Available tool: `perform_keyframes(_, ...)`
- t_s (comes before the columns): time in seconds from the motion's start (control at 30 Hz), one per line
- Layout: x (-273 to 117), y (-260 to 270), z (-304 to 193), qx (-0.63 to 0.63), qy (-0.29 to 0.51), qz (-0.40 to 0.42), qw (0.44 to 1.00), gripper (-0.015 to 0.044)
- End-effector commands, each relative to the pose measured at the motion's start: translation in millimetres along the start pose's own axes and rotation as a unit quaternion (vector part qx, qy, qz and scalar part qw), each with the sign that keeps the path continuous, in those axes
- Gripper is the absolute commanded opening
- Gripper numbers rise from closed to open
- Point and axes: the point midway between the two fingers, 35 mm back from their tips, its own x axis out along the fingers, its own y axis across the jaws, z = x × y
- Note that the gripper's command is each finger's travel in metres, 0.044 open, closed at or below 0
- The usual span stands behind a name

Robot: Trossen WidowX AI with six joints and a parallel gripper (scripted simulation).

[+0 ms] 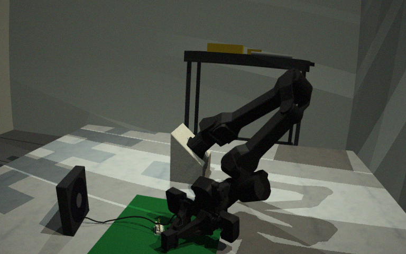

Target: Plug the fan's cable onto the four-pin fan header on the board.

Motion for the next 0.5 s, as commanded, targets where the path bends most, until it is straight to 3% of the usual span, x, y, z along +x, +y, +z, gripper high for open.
perform_keyframes(0.0,1.0,-0.8,-3.0,0.002,-0.002,-0.002,1.0,0.0)
perform_keyframes(0.47,0.5,0.0,-2.6,0.0,0.0,0.0,1.0,0.0)
